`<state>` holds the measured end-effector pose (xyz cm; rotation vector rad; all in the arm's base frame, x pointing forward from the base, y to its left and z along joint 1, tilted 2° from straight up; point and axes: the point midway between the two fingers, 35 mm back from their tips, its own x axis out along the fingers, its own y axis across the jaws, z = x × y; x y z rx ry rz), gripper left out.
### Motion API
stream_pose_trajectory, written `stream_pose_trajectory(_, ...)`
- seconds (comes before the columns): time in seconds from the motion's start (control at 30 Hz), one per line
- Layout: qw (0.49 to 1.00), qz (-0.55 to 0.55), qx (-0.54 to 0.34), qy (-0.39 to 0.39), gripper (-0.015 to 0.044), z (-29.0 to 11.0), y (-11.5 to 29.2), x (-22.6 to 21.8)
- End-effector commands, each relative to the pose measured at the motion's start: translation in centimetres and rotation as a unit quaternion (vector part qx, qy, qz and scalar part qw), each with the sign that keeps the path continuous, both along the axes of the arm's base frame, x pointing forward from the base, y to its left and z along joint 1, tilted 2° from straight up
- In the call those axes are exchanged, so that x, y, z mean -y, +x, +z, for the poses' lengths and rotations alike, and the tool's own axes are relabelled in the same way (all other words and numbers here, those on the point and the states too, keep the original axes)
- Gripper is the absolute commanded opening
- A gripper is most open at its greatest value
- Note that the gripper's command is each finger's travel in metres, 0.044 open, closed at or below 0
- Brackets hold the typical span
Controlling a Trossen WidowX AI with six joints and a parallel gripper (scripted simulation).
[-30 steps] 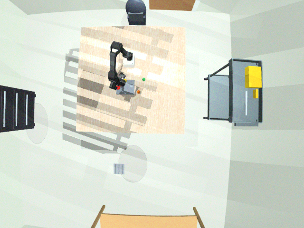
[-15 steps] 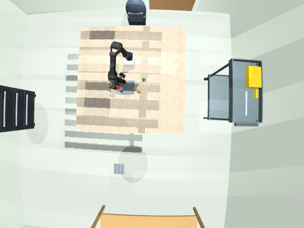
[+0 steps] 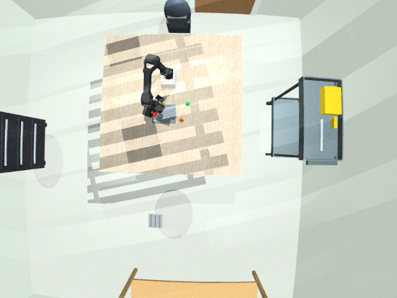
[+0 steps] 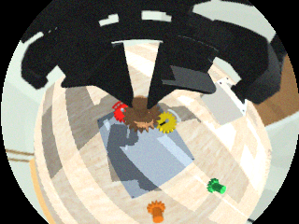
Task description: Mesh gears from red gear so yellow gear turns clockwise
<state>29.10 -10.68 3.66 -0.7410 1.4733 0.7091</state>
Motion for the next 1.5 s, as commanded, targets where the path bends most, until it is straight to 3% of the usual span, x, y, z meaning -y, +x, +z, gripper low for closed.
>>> stream_pose_trajectory(0.0,1.0,0.002,0.001,-0.002,0.0,0.0,0.0,0.1)
stream_pose_trajectory(0.87,0.998,0.069,-0.001,-0.001,0.0,-2.0,0.0,0.2)
stream_pose_trajectory(1.47,0.999,-0.046,0.003,-0.003,0.0,-4.2,-0.1,0.2)
